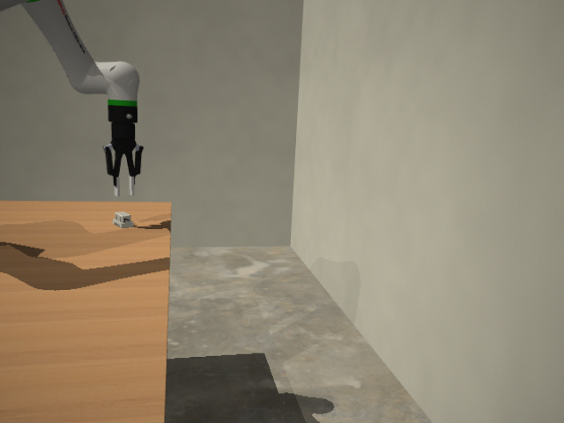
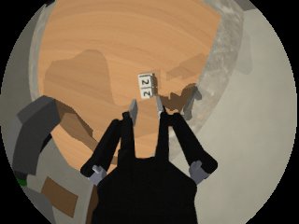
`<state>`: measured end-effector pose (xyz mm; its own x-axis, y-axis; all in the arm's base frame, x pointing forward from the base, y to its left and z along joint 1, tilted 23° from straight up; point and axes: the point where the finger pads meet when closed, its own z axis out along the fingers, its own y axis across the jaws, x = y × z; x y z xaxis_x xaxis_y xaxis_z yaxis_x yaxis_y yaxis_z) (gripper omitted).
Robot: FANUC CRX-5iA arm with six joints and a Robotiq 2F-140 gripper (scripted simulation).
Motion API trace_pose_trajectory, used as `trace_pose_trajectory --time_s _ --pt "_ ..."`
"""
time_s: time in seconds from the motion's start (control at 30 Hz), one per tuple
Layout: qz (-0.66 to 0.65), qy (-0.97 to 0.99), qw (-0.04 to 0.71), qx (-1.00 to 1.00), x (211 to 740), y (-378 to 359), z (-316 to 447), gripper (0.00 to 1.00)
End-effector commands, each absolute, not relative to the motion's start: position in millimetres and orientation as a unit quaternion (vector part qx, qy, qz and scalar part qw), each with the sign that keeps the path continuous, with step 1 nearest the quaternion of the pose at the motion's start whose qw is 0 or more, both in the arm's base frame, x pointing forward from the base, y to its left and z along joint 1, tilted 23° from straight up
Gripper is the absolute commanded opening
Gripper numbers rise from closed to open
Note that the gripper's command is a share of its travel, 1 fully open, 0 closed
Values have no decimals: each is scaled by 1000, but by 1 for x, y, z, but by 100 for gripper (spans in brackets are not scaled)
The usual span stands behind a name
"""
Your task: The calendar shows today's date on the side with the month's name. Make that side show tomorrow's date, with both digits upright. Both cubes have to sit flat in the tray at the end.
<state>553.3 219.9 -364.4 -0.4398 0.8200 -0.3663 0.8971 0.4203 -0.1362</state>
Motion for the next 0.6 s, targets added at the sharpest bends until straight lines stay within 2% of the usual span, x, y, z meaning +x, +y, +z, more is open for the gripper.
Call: trace_pose_trajectory --time_s 0.0,0.57 --pt "-157 834 123 515 553 220 -364 100" --pt "-157 834 123 515 553 220 -364 100"
